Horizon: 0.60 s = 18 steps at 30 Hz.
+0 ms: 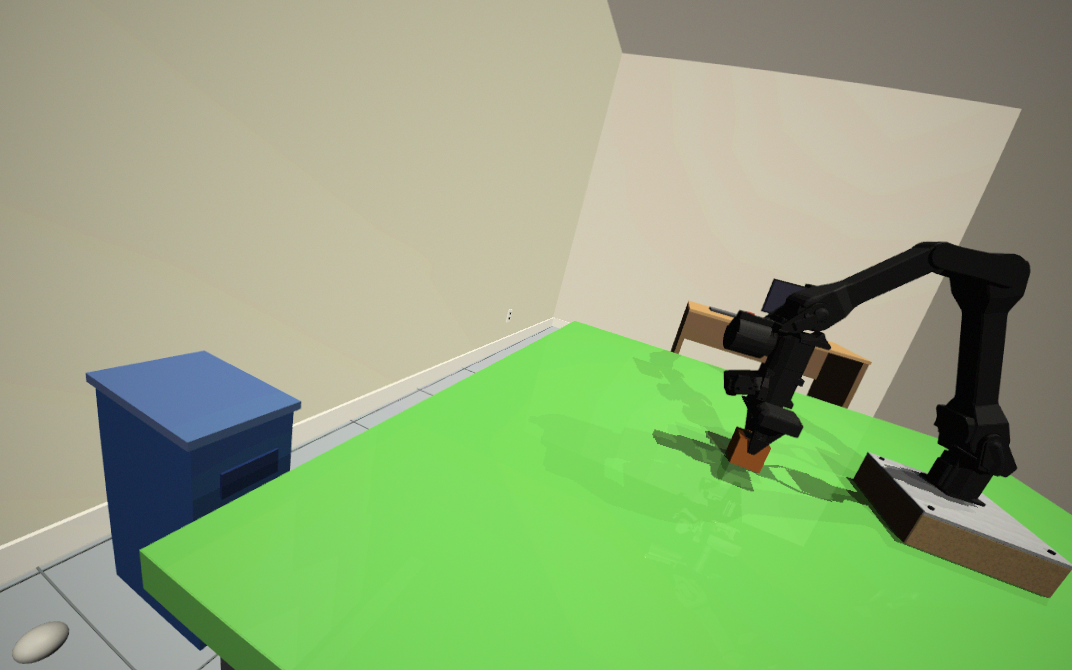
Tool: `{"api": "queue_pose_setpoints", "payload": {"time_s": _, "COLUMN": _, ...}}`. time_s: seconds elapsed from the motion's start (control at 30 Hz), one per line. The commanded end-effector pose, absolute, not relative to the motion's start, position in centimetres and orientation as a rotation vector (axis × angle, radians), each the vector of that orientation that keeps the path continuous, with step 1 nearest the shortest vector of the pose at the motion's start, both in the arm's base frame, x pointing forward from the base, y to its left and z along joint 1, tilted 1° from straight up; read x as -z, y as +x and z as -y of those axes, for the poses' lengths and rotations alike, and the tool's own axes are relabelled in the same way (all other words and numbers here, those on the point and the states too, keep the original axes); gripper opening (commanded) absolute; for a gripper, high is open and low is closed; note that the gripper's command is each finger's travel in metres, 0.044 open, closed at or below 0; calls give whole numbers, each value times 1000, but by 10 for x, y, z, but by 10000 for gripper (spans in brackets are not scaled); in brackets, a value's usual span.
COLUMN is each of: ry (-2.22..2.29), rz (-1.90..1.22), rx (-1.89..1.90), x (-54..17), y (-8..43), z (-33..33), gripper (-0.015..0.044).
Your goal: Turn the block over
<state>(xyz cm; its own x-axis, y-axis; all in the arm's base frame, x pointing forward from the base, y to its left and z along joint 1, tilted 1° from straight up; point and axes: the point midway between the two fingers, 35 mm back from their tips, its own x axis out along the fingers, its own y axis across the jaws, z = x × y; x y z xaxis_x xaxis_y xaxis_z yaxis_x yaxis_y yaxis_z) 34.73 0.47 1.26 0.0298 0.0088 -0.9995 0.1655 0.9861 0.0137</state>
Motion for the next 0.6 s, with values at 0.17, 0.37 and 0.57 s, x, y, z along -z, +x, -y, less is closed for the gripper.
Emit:
{"api": "queue_pose_setpoints", "payload": {"time_s": 0.17, "ry": 137, "rz": -1542, "rx": 121, "x": -11, "y": 346, "z": -5, "gripper": 143}}
{"api": "queue_pose_setpoints", "payload": {"time_s": 0.37, "ry": 137, "rz": -1542, "rx": 121, "x": -22, "y": 346, "z": -5, "gripper": 44}}
{"api": "queue_pose_setpoints", "payload": {"time_s": 0.57, "ry": 137, "rz": -1542, "rx": 121, "x": -42, "y": 346, "z": -4, "gripper": 0}}
